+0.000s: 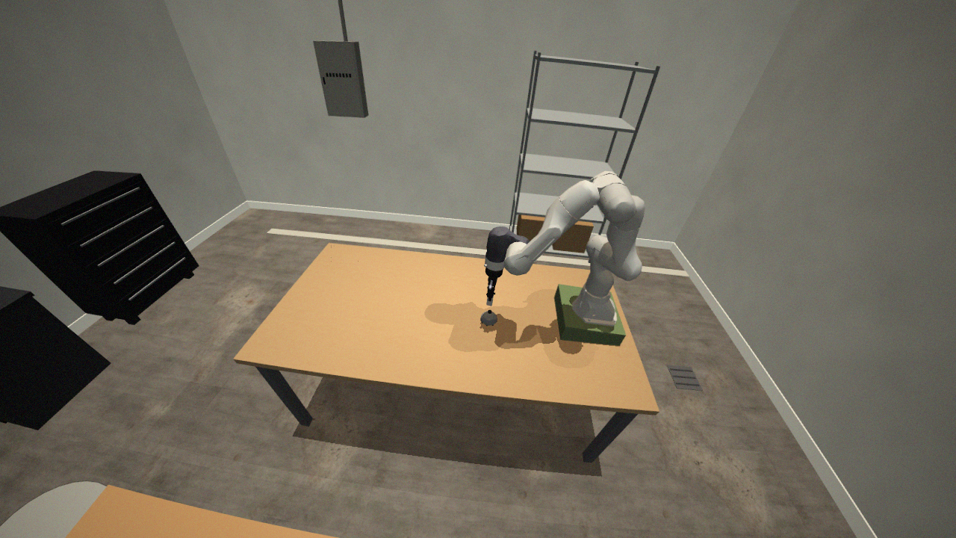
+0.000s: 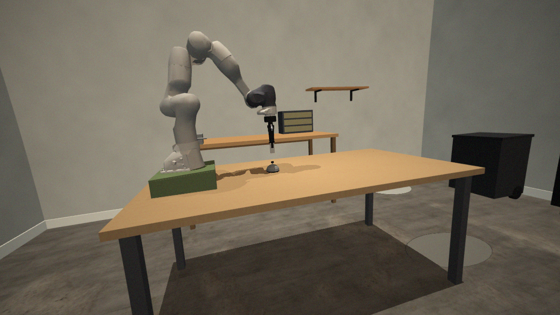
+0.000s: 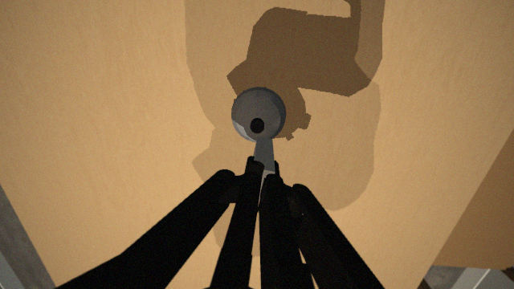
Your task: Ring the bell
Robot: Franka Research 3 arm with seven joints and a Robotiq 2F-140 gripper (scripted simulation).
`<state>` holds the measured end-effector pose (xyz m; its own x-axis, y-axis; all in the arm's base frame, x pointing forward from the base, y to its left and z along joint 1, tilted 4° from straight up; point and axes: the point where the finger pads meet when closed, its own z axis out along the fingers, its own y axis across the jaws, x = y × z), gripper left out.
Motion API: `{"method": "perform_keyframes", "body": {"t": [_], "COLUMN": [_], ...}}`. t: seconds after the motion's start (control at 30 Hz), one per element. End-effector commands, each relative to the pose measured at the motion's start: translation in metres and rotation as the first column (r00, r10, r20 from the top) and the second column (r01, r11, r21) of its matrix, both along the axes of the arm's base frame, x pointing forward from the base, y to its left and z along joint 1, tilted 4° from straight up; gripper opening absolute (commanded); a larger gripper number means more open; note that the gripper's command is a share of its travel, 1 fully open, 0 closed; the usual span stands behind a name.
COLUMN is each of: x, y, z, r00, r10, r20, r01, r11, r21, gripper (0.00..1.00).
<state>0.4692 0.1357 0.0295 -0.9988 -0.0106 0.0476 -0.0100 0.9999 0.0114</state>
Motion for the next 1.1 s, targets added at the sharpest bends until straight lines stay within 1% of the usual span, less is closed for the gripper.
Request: {"method": "perform_keyframes", "body": {"t": [0.0,0.3,1.07], "x": [-0.0041,-0.0038,-0.0037], "y": [-0.0007,-0.0007,-0.0007], "z": [0.0059,0.0113,0.0115], "r00": [1.000,1.000,1.000], "r10": [-0.021,-0.021,-0.021], "r20": [-0.014,-0.014,-0.014], "r01": [0.021,0.021,0.021], "r11": [1.000,1.000,1.000], "r21": [-0.008,-0.008,-0.008], "gripper": [0.00,0.00,0.00]}}
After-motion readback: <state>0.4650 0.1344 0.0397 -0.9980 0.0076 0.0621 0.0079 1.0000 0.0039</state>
